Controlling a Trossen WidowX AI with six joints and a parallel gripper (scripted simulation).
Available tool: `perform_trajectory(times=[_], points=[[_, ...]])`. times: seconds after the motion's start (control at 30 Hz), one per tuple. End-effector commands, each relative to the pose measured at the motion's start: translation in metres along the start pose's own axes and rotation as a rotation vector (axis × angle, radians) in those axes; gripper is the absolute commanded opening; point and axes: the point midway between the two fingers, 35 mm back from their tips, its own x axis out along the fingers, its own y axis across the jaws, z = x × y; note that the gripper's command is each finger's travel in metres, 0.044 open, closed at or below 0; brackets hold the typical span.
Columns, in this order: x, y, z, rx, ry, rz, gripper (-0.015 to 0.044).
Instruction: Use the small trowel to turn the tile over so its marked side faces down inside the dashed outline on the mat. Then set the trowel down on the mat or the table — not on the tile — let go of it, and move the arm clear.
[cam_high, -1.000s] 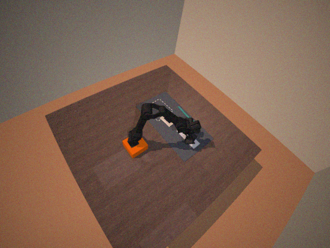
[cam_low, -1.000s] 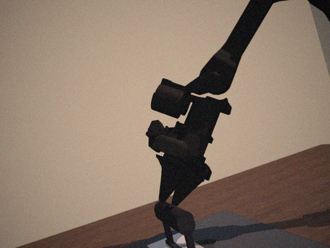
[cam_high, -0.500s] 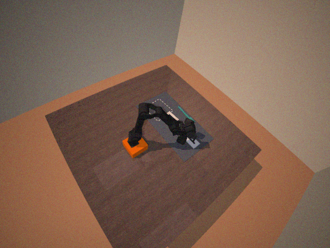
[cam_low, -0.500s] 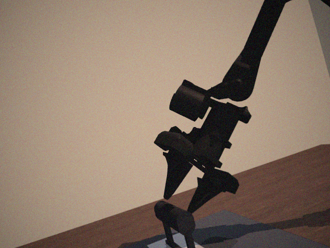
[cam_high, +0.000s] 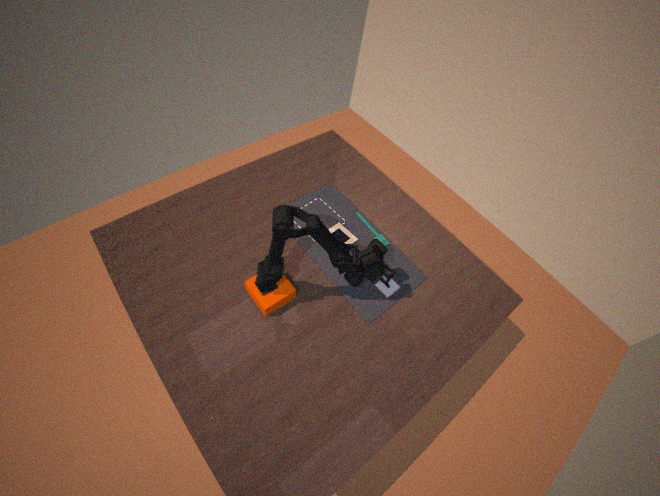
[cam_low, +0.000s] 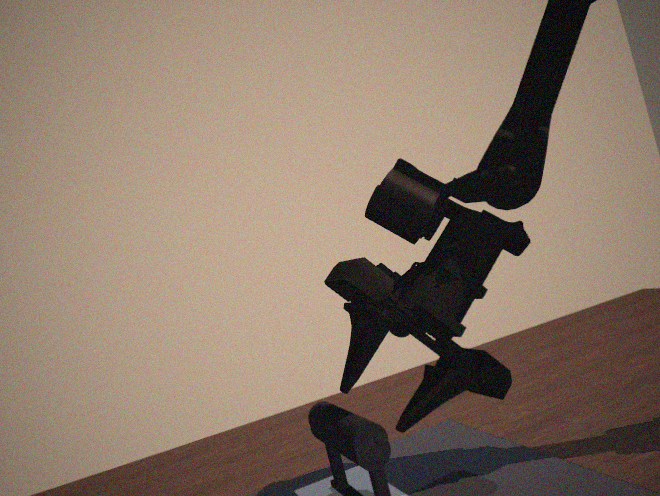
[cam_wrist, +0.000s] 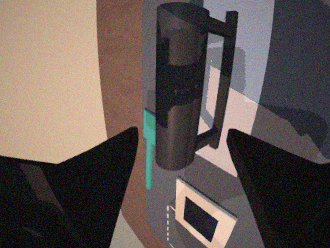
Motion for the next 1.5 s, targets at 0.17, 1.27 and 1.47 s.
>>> perform_trajectory(times=[0.17,1.27,1.47], points=[[0.009,0.001,0.0,0.015,0.004,0.006,0.03],[0.06,0.003,0.0,0.013,0.005,0.008,0.03],[0.06,0.003,0.0,0.013,0.005,0.008,0.0142]])
